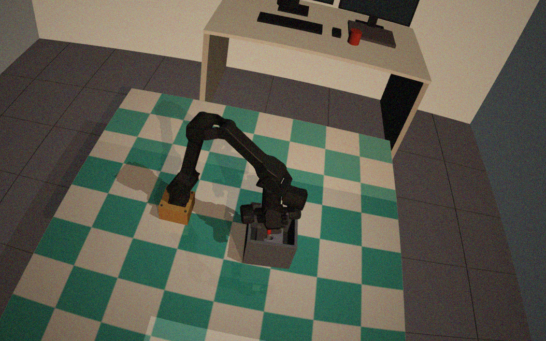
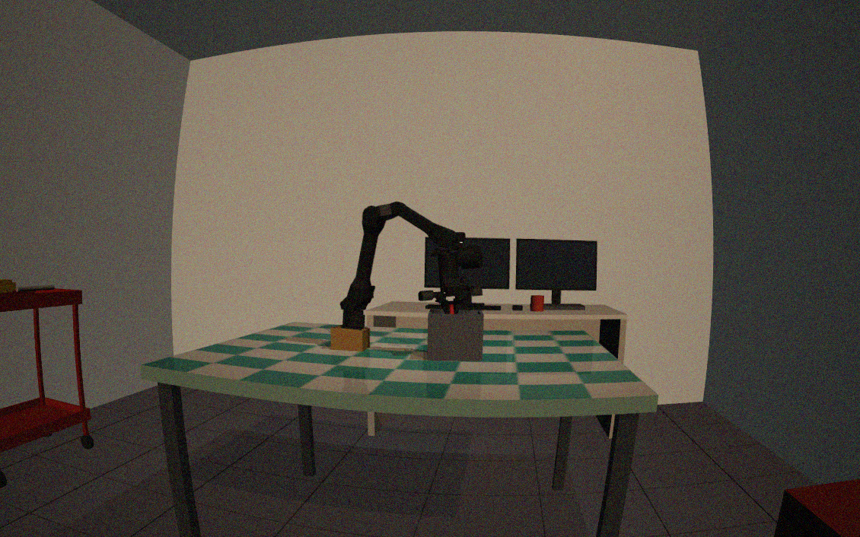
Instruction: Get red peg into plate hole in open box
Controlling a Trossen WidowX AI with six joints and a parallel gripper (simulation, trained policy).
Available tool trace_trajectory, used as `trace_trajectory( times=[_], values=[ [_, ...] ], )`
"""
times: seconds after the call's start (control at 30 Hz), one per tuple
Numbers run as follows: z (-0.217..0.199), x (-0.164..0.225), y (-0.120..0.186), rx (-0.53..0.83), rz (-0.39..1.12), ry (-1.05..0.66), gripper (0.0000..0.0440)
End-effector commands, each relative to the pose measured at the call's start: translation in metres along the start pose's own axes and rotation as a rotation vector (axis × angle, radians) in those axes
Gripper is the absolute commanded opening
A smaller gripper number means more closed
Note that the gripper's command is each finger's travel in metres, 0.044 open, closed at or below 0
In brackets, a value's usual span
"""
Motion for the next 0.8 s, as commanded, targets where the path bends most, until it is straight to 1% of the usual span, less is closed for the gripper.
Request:
trace_trajectory(
  times=[0.0, 0.3, 0.37, 0.5, 0.53, 0.63, 0.77],
  values=[
    [0.002, -0.002, -0.012, 0.002, 0.014, 0.022, 0.0],
    [0.005, -0.005, -0.034, 0.022, 0.021, 0.064, 0.0004],
    [0.005, -0.006, -0.037, 0.033, 0.023, 0.072, 0.0031],
    [0.007, -0.006, -0.041, 0.053, 0.035, 0.084, 0.0118],
    [0.007, -0.007, -0.04, 0.054, 0.038, 0.087, 0.0128],
    [0.009, -0.009, -0.037, 0.045, 0.052, 0.089, 0.0138],
    [0.009, -0.015, -0.028, 0.023, 0.079, 0.075, 0.0176]
  ],
)
Point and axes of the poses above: the point midway between the two fingers, 35 mm back from their tips, its own y axis back along the fingers, its own z axis across the jaws, x = y × z, the point moved 7 cm from there along y, back along the fingers, and after that the axes turned 6 degrees about y, right-handed, at the moved point
